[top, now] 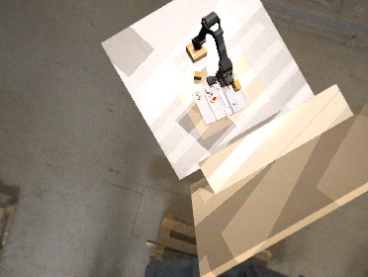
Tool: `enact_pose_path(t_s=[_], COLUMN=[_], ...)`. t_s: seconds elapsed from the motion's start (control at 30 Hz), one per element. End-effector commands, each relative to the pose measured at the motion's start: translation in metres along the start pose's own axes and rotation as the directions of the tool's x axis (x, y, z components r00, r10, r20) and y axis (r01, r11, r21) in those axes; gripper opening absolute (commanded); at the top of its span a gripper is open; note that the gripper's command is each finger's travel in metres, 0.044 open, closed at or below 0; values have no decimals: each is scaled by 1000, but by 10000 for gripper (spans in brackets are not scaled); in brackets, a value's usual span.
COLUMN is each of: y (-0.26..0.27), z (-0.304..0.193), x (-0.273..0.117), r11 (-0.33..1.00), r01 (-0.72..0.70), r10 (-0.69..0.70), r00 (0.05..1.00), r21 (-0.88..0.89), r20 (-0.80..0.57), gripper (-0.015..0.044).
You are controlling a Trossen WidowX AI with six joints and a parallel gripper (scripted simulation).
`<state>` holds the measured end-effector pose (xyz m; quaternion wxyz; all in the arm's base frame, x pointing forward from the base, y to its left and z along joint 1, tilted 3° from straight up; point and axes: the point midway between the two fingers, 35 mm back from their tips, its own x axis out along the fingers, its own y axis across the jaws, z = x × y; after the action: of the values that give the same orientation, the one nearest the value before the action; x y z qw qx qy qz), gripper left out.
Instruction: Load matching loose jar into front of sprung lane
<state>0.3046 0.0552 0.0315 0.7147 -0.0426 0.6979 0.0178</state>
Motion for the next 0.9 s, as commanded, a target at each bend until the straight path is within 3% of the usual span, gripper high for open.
enact_pose_path(t_s=[0.0,0.87], y=[0,0], z=[11,21], x=[-3,-6], r11=[1000,1000], r01=[1,1], r10=[-1,-1], r00=[1000,1000], r21=[-3,-3], r20=[30,30], gripper=[0,0])
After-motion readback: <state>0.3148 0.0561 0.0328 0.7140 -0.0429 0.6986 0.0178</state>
